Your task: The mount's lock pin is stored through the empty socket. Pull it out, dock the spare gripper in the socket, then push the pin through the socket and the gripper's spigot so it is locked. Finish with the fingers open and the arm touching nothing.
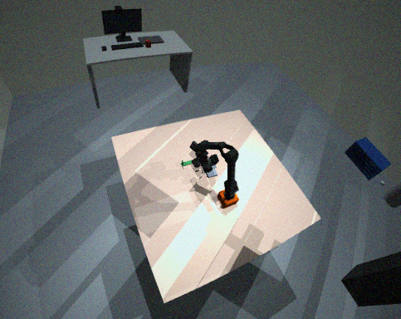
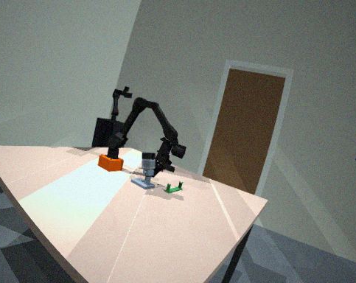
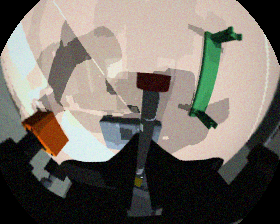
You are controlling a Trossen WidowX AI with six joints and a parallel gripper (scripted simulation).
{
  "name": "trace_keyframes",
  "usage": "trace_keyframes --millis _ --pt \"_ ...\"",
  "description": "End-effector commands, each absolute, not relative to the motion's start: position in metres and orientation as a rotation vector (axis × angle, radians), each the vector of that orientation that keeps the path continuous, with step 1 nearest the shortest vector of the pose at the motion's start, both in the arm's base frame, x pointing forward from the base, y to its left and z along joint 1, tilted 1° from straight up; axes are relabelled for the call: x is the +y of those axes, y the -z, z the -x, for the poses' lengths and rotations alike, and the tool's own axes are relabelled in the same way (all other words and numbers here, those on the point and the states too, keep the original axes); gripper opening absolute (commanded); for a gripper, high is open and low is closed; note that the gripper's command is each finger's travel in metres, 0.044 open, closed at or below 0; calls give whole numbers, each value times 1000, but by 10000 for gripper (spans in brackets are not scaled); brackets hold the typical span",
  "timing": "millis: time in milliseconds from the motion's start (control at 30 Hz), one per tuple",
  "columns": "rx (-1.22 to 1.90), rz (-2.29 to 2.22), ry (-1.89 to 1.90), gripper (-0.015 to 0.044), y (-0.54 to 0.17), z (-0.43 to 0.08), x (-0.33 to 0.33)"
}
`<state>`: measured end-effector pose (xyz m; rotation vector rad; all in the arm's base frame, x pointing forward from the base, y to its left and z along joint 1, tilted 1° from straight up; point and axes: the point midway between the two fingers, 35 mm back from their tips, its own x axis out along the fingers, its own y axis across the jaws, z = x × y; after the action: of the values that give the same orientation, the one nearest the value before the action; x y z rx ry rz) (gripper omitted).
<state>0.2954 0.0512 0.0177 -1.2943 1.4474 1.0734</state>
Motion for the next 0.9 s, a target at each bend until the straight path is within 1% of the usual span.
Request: trace_keyframes --millis 0,200,233,867 --pt "1447 1294 -1073 26 -18 -295 51" --pt "1447 1294 -1073 184 -18 -295 51" --pt "1447 1294 -1073 200 -18 -295 51" --pt "1461 1302 -1088 200 -45 -294 72"
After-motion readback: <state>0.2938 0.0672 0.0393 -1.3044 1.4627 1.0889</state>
